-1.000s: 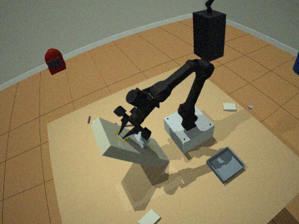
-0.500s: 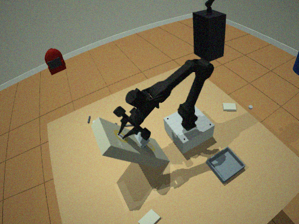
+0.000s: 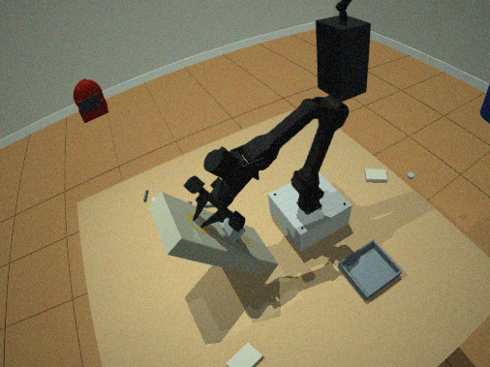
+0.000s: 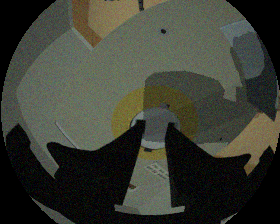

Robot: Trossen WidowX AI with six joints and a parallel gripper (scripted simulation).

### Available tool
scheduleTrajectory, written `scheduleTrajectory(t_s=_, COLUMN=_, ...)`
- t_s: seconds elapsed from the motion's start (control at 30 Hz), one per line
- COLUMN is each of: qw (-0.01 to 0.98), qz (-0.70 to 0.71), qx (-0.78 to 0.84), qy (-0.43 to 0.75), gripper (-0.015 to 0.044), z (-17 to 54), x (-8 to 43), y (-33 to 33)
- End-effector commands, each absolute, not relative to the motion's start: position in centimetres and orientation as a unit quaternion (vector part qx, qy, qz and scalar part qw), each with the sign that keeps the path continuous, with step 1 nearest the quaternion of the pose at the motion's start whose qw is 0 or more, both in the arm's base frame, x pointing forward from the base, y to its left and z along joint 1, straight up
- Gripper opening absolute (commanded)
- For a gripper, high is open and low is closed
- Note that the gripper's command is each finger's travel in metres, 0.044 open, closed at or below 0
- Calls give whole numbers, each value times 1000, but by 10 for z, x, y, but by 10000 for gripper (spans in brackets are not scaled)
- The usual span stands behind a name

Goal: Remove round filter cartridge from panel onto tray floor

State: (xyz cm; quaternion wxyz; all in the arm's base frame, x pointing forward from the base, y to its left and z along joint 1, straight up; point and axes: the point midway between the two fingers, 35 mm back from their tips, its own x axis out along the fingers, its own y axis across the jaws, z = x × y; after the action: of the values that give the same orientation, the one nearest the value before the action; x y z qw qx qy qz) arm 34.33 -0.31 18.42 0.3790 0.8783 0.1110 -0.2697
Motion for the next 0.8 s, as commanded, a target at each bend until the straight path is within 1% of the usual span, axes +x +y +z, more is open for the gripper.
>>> scheduleTrajectory(t_s=0.0, qw=379, qz=-269, qx=879, qy=110, gripper=106, z=184, x=346, y=-3)
scheduleTrajectory(t_s=0.77, qw=379, qz=-268, qx=879, qy=109, gripper=106, z=181, x=350, y=-4)
